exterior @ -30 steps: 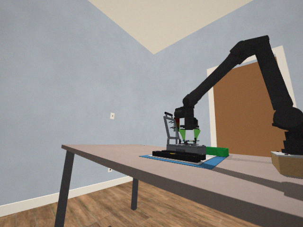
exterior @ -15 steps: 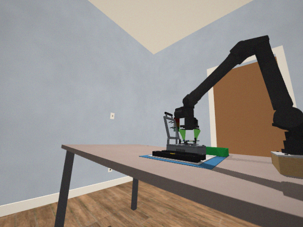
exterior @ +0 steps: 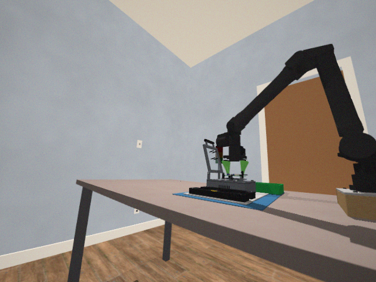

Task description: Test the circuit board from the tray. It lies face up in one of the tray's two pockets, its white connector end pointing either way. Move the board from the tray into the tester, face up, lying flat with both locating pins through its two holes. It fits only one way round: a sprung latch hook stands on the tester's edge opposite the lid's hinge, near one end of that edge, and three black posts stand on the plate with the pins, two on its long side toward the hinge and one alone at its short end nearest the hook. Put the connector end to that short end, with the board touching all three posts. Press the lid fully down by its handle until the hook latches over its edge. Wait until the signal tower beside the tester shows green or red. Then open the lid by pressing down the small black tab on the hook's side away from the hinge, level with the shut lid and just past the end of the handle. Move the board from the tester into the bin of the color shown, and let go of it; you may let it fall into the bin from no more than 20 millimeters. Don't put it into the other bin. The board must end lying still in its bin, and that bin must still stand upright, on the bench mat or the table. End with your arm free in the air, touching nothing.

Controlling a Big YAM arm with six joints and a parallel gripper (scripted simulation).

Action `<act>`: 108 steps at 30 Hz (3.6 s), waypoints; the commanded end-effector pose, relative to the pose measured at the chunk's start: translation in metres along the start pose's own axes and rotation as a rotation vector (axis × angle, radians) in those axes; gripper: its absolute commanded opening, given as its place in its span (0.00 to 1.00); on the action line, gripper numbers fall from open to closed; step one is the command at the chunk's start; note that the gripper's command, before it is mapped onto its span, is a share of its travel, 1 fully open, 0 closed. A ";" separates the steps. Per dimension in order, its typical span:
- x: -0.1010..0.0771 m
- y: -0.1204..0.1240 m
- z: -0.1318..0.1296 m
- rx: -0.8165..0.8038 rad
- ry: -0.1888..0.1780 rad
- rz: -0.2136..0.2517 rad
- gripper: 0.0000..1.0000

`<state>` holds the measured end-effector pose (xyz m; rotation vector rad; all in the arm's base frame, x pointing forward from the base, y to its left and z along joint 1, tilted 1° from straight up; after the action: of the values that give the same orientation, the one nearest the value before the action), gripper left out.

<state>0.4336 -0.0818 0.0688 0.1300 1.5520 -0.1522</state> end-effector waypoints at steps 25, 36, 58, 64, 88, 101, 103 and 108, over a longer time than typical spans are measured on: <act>-0.014 -0.006 0.021 0.008 -0.039 0.001 0.72; -0.014 -0.006 0.021 0.008 -0.039 0.001 0.72; -0.005 -0.006 0.016 0.008 -0.036 0.001 0.72; -0.003 -0.006 0.014 0.008 -0.032 0.001 0.72; -0.003 -0.006 0.014 0.008 -0.033 0.001 0.72; -0.005 -0.006 0.016 0.008 -0.037 0.001 0.72; -0.005 -0.006 0.016 0.008 -0.037 0.001 0.72; -0.004 -0.006 0.016 0.008 -0.037 0.001 0.72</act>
<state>0.4338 -0.0818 0.0666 0.1303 1.5553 -0.1520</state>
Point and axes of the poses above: the point where the finger pads meet when closed, its own x axis out along the fingers, its own z axis across the jaws, y = z × x, the point moved 3 cm from there along -x, back along the fingers, and after that the axes turned 8 degrees about x, right-handed, at the moved point
